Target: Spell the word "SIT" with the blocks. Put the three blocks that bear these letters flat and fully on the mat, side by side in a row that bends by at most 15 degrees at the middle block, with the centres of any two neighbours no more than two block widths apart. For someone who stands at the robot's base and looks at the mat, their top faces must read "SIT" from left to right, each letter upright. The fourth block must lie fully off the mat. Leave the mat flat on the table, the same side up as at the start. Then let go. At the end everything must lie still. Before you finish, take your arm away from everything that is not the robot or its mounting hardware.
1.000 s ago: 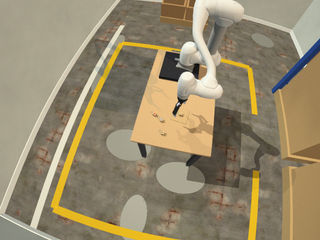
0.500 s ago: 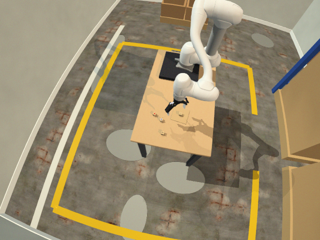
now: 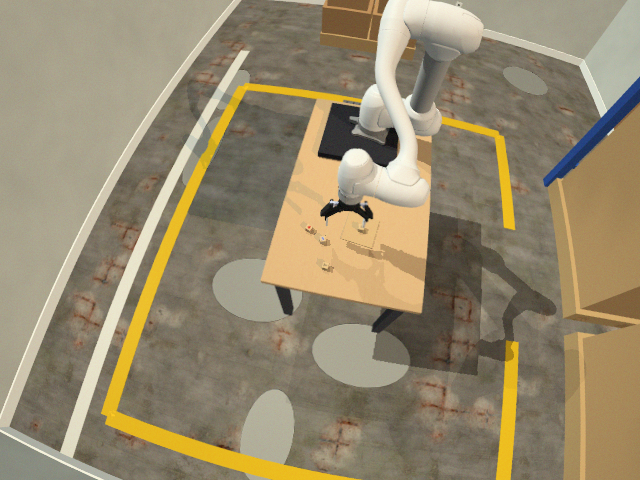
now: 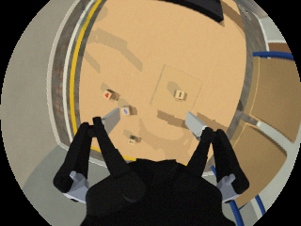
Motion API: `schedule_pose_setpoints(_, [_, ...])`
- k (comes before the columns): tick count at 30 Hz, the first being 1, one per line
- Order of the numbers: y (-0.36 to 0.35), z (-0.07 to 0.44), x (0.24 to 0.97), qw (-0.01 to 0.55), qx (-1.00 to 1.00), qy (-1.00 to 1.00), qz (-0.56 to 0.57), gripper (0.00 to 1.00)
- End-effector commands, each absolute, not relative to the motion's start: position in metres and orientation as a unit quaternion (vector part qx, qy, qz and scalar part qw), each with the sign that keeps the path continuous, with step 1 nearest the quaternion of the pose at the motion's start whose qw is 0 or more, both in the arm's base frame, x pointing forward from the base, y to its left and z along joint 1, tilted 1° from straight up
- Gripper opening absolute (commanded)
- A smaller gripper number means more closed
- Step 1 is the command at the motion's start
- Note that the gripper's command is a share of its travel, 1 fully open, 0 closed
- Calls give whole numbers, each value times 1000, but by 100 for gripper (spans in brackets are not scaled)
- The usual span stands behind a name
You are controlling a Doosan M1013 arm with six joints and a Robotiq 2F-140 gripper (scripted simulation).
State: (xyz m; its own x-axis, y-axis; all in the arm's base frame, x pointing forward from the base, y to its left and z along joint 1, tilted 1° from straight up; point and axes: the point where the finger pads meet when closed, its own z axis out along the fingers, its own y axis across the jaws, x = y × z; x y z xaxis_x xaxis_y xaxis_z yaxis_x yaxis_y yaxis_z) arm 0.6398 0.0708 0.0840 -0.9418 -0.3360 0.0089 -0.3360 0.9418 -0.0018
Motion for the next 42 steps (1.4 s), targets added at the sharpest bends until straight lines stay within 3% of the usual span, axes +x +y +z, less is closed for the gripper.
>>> schedule_pose_setpoints(1, [65, 84, 645, 5, 102, -995, 5, 100])
schedule_pose_setpoints(42, [0, 78, 692, 1, -508, -861, 7, 100])
